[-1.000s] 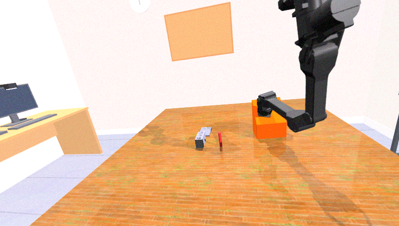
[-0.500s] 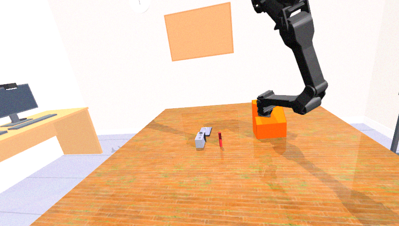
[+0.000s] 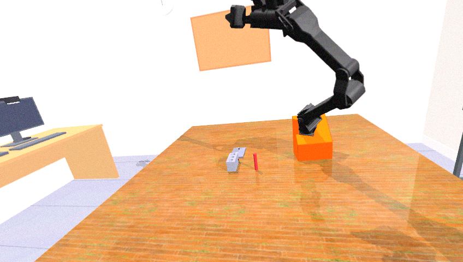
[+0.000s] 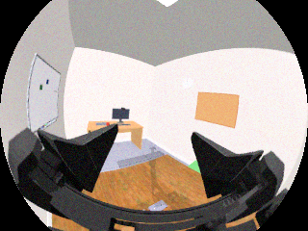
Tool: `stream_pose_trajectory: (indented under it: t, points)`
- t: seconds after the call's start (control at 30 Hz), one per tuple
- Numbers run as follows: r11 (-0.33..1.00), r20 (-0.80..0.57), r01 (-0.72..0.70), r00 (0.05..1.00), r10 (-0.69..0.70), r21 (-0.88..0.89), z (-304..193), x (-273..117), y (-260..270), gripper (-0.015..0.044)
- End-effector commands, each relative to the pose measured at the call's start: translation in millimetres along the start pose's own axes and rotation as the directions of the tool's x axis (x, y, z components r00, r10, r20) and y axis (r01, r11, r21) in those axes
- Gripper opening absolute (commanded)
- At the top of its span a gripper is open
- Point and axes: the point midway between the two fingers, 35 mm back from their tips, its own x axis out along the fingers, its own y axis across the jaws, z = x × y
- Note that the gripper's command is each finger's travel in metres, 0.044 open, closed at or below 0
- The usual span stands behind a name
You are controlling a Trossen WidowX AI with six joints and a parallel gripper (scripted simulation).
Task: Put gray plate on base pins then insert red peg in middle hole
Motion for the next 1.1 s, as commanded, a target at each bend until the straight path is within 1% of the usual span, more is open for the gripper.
stream_pose_trajectory:
  t: [0.0,0.1,0.2,0.37,0.5,0.6,0.73,0.83,0.9,0.97,1.07]
  points:
    - [0.989,-0.146,-0.034,0.989,0.013,-0.142,-36.4,28.6,3.3,0.0440]
    - [0.955,-0.282,-0.103,0.959,0.022,-0.277,-74.0,51.4,8.5,0.0440]
    - [0.919,-0.362,-0.166,0.932,0.027,-0.357,-96.5,61.9,11.0,0.0440]
    - [0.820,-0.517,-0.311,0.856,0.021,-0.481,-145.9,76.4,14.4,0.0440]
    - [0.672,-0.663,-0.497,0.748,0.011,-0.549,-197.8,84.1,17.4,0.0440]
    - [0.545,-0.755,-0.633,0.656,-0.001,-0.550,-234.7,85.1,19.0,0.0440]
    - [0.290,-0.876,-0.838,0.483,-0.002,-0.463,-286.8,81.2,21.9,0.0440]
    - [0.087,-0.941,-0.937,0.339,-0.004,-0.338,-323.7,73.7,23.5,0.0440]
    - [-0.046,-0.971,-0.970,0.241,-0.005,-0.240,-347.0,66.9,24.3,0.0440]
    - [-0.192,-0.992,-0.973,0.128,-0.006,-0.124,-371.9,58.1,24.7,0.0440]
    - [-0.402,-0.999,-0.915,-0.047,-0.005,0.045,-407.8,41.8,24.8,0.0440]
